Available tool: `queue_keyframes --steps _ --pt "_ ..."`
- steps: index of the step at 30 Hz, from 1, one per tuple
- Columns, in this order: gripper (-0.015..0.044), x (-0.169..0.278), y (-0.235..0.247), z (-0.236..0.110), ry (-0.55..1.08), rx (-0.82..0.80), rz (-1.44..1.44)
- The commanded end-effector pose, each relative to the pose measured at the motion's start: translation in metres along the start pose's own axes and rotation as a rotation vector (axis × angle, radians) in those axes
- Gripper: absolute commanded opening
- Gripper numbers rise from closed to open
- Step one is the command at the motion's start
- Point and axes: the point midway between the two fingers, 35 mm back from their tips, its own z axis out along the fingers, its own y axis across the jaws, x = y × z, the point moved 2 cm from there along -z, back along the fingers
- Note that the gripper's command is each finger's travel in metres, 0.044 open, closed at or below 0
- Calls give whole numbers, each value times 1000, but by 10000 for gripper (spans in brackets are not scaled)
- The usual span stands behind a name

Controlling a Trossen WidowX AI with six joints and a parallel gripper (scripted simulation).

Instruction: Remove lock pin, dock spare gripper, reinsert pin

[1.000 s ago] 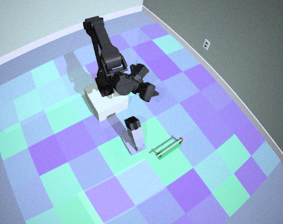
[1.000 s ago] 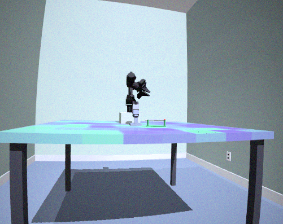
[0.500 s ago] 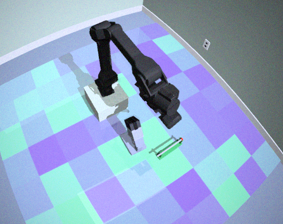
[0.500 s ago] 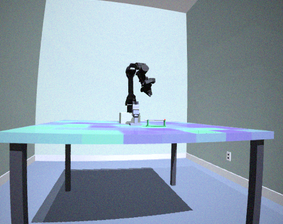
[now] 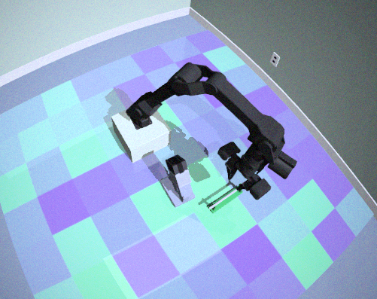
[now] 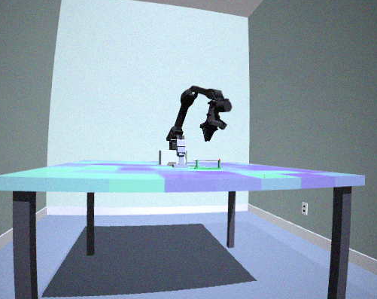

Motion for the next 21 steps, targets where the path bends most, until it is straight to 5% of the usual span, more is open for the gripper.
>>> queue_keyframes --steps 1,21 --pt "180 2 -5 3 54 2 5" --pt "180 -14 -2 75 54 2 5"
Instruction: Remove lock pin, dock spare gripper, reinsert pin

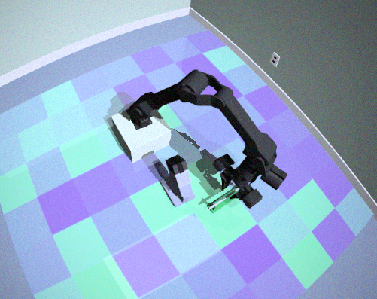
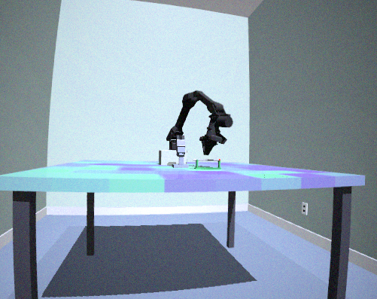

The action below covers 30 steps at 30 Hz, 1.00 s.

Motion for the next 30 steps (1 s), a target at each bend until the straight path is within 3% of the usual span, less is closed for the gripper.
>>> queue_keyframes --steps 1,30 --pt "180 -1 -2 4 -2 12 9" --pt "180 -15 -3 49 -2 12 9"
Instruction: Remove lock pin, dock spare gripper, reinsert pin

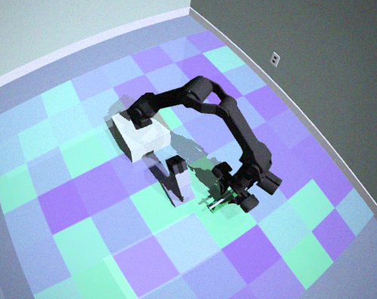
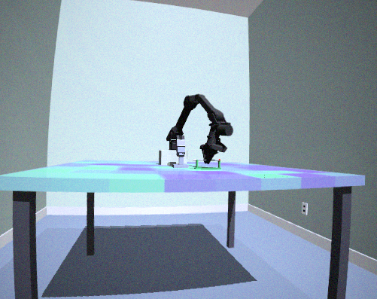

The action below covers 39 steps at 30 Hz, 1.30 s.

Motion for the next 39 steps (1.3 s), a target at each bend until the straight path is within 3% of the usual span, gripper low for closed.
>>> queue_keyframes --steps 1,9,16,27,39 --pt "180 -1 1 6 3 -1 5" --pt "180 -3 1 13 3 -1 5" --pt "0 -3 1 13 3 -1 5" --pt "0 -2 1 9 3 -1 5" --pt "0 10 0 -39 3 -1 5"
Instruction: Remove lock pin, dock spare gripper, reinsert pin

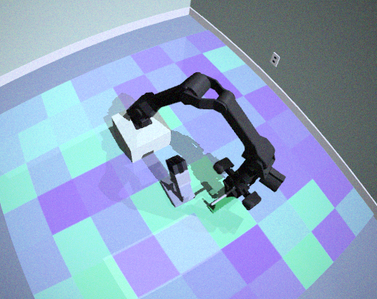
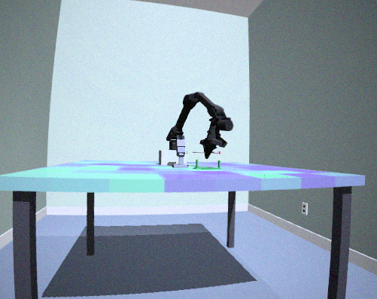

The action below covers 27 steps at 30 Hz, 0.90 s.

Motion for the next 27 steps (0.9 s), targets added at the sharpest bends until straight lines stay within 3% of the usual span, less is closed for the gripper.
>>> queue_keyframes --steps 1,18,27 --pt "0 5 -1 -18 -2 9 8" --pt "7 6 0 -23 -2 1 23" --pt "0 7 24 -31 -4 -6 43"
